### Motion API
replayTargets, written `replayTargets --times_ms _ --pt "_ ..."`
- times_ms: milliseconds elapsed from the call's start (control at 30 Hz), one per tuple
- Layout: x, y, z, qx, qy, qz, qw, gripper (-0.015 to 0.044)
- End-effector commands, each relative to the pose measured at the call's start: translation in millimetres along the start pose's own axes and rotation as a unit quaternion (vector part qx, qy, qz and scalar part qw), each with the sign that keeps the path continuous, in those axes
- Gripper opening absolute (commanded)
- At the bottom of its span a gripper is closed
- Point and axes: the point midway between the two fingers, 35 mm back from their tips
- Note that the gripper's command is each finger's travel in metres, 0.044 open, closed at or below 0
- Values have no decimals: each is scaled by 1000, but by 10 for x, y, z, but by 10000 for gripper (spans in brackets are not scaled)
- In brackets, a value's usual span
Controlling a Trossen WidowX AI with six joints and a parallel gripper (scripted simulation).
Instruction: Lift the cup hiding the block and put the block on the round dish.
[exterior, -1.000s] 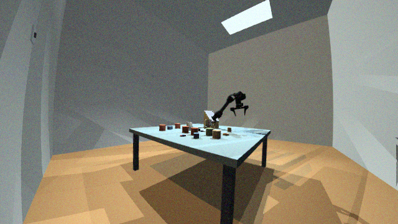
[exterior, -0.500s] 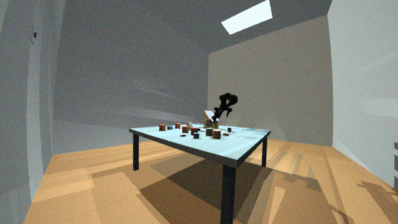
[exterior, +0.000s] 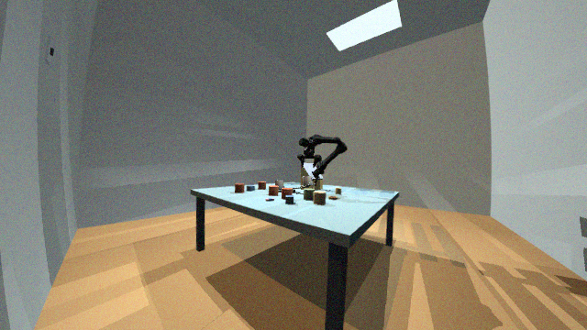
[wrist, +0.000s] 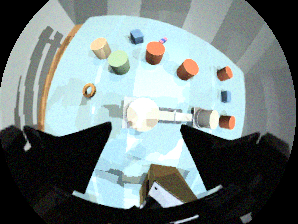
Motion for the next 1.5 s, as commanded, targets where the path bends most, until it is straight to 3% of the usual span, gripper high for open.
replayTargets --times_ms 0,533,1033,1467 --pt "-98 -276 -223 13 -33 3 999 440" --pt "-535 -894 -1106 23 -226 -51 973 440" --pt "-396 -1209 -1002 154 -143 5 978 440" --pt "-163 -1594 -866 345 -46 32 937 440"
Point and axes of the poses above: the point midway between the two fingers, 35 mm back from their tips, its own x axis out along the fingers, its own y axis across the jaws, z = x × y, and after that the axes turned 12 degrees about -x, right-handed
